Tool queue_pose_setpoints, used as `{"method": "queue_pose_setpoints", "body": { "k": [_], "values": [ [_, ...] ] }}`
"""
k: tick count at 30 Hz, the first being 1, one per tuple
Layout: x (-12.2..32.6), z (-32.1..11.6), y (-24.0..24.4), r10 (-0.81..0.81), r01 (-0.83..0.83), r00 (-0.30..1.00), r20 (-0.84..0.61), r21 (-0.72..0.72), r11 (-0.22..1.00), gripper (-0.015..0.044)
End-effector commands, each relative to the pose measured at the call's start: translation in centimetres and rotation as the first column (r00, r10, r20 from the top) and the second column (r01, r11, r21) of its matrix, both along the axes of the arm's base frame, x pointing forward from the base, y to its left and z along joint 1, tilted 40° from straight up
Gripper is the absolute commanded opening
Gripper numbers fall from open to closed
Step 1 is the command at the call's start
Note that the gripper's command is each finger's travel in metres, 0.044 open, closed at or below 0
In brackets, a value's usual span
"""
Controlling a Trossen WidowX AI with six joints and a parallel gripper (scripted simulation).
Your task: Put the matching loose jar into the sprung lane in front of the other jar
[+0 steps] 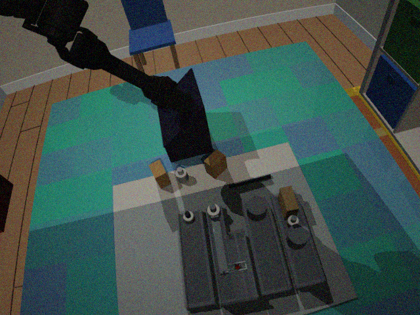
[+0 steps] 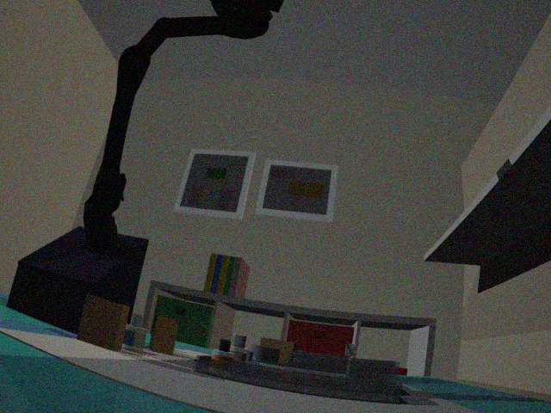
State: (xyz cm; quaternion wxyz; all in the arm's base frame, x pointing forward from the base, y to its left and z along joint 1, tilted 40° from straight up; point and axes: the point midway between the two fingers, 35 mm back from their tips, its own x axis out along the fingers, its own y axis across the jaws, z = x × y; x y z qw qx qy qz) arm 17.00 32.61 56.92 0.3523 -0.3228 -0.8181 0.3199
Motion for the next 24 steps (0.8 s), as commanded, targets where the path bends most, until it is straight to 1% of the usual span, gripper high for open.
{"method": "queue_pose_setpoints", "body": {
  "k": [1, 2, 3, 7, 10, 14, 16, 18, 20, 24],
  "values": [
    [0.1, 0.0, 0.0, 0.0, 0.0, 1.0, -0.013, -0.004, 1.0, 0.0426],
    [0.6, -0.1, 0.1, -0.002, 0.001, 0.999, -0.052, -0.016, 1.0, 0.044],
    [1.3, -0.2, 0.2, -0.007, 0.003, 0.993, -0.116, -0.036, 0.999, 0.044],
    [5.1, -1.1, 0.7, -0.048, -0.001, 0.909, -0.414, -0.119, 0.993, 0.044],
    [8.2, -2.4, 0.9, -0.095, -0.01, 0.787, -0.61, -0.167, 0.986, 0.044],
    [11.7, -4.6, 0.8, -0.148, -0.027, 0.57, -0.808, -0.199, 0.98, 0.044],
    [13.5, -5.9, 0.7, -0.172, -0.031, 0.444, -0.879, -0.207, 0.978, 0.044],
    [14.8, -7.1, 0.4, -0.19, -0.031, 0.339, -0.921, -0.213, 0.977, 0.044],
    [16.7, -9.0, 0.0, -0.213, -0.025, 0.203, -0.956, -0.222, 0.975, 0.044],
    [20.2, -13.4, -1.4, -0.237, 0.002, -0.097, -0.967, -0.238, 0.971, 0.044]
  ]
}}
